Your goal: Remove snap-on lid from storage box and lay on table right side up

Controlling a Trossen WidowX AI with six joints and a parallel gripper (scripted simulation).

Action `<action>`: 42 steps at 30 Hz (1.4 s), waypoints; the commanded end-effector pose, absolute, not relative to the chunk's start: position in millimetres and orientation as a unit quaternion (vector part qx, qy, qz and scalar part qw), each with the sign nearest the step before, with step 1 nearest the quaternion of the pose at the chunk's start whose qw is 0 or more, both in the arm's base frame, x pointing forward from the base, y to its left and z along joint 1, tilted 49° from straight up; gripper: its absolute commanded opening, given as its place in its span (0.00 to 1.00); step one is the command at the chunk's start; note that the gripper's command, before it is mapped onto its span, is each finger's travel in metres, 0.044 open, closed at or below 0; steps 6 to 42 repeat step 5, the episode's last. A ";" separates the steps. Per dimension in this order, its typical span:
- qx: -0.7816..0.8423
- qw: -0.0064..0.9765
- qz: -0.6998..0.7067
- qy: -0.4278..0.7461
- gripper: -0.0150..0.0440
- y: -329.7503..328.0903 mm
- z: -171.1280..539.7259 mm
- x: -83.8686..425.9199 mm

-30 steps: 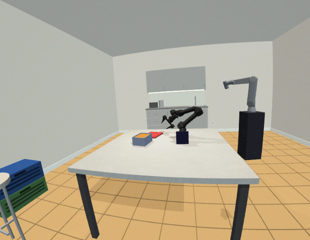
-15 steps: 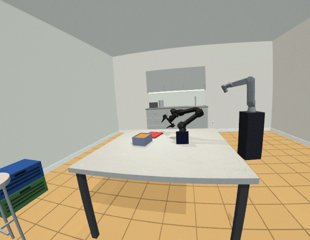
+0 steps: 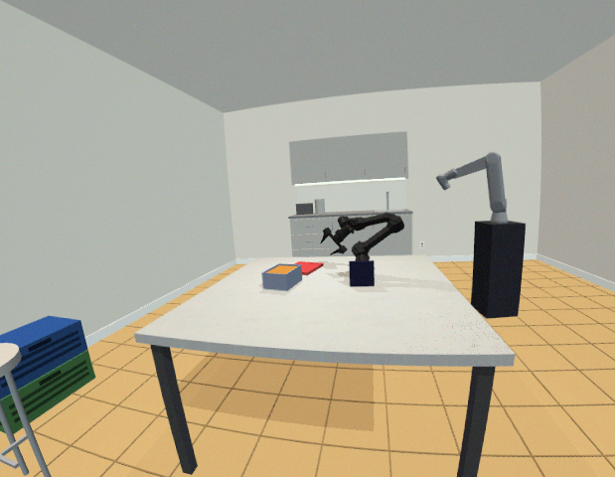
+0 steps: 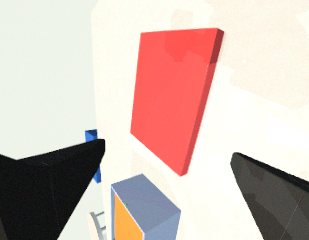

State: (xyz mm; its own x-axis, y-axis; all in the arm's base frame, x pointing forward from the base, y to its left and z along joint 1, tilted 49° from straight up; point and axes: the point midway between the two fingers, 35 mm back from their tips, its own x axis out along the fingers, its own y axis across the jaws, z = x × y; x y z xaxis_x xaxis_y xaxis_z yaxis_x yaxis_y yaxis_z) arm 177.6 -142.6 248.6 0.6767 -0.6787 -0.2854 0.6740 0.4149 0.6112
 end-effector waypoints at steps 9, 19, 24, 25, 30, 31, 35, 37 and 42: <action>0.363 0.841 -0.401 -0.003 1.00 -142.5 248.3 178.0; 0.363 0.841 -0.401 -0.003 1.00 -142.5 248.3 178.0; 0.363 0.841 -0.401 -0.003 1.00 -142.5 248.3 178.0; 0.363 0.841 -0.401 -0.003 1.00 -142.5 248.3 178.0; 0.363 0.841 -0.401 -0.003 1.00 -142.5 248.3 178.0; 0.363 0.841 -0.401 -0.003 1.00 -142.5 248.3 178.0; 0.363 0.841 -0.401 -0.003 1.00 -142.5 248.3 178.0; 0.363 0.841 -0.401 -0.003 1.00 -142.5 248.3 178.0; 0.363 0.841 -0.401 -0.003 1.00 -142.5 248.3 178.0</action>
